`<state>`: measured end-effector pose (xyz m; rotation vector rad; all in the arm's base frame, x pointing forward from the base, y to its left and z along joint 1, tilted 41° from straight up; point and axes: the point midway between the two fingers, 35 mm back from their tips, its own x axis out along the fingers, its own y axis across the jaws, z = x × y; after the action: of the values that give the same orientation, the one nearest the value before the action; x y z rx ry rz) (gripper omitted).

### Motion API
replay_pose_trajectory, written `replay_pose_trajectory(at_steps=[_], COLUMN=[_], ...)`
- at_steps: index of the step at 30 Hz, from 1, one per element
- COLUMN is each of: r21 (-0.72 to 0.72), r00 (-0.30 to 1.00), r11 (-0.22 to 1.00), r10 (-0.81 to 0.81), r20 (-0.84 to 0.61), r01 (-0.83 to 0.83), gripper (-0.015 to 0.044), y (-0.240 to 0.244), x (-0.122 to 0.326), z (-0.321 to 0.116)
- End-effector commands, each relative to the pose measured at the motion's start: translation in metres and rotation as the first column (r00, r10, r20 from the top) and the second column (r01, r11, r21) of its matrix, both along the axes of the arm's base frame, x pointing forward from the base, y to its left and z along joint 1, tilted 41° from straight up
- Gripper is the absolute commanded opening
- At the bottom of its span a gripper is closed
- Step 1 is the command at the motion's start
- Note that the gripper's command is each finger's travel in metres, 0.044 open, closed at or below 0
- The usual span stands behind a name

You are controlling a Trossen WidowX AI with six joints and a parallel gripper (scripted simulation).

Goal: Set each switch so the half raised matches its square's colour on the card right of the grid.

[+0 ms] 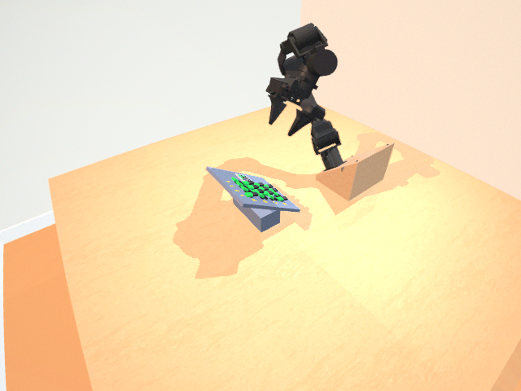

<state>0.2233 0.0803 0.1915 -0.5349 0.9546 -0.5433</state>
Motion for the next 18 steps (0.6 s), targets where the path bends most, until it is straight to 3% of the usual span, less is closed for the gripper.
replay_pose_trajectory(at_steps=[1,8,15,18], r21=[0.001,0.007,0.005,0.005], r00=[1.000,0.999,0.999,0.999], r11=[1.000,1.000,1.000,1.000], r10=[0.000,-0.006,-0.007,-0.008], r20=[-0.001,-0.033,-0.035,-0.037], r01=[0.000,0.007,0.007,0.009], gripper=[0.0374,0.0190,0.0006,0.0000], y=[0.000,-0.009,-0.013,-0.015], x=[0.002,0.070,0.077,0.079], z=[-0.002,-0.084,-0.094,-0.096])
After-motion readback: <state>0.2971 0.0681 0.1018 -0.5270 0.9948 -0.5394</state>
